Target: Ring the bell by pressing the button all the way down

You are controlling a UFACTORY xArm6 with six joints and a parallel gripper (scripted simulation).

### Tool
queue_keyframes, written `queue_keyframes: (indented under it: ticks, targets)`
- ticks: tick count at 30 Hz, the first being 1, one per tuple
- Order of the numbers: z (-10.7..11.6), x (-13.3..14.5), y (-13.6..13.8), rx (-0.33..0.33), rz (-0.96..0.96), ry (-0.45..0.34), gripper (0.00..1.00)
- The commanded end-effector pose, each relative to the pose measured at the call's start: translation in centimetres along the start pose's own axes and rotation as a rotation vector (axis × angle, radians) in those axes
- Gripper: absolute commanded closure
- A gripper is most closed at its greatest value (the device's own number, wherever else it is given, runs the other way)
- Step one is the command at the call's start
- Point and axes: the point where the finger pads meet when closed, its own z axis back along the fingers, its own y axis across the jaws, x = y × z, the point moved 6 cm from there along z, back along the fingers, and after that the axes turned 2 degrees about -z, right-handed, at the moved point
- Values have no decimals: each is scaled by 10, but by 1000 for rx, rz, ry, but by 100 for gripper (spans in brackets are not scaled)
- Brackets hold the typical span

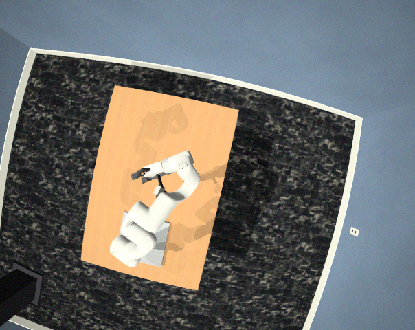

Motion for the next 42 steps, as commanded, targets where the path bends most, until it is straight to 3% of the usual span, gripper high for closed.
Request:
queue_keyframes:
  ticks: [1,22,32,34,35,40,42]
  targets:
    - [0,-1,2,-3,3,-1,0]
    - [-3,2,-1,-21,-25,-22,0]
    - [-26,9,-31,-197,-243,-195,0]
    - [-26,9,-31,-197,-243,-195,0]
    - [-31,8,-40,-243,-286,-233,0]
    - [-36,5,-51,-300,-333,-277,0]
    - [-41,1,-62,-357,-374,-318,0]
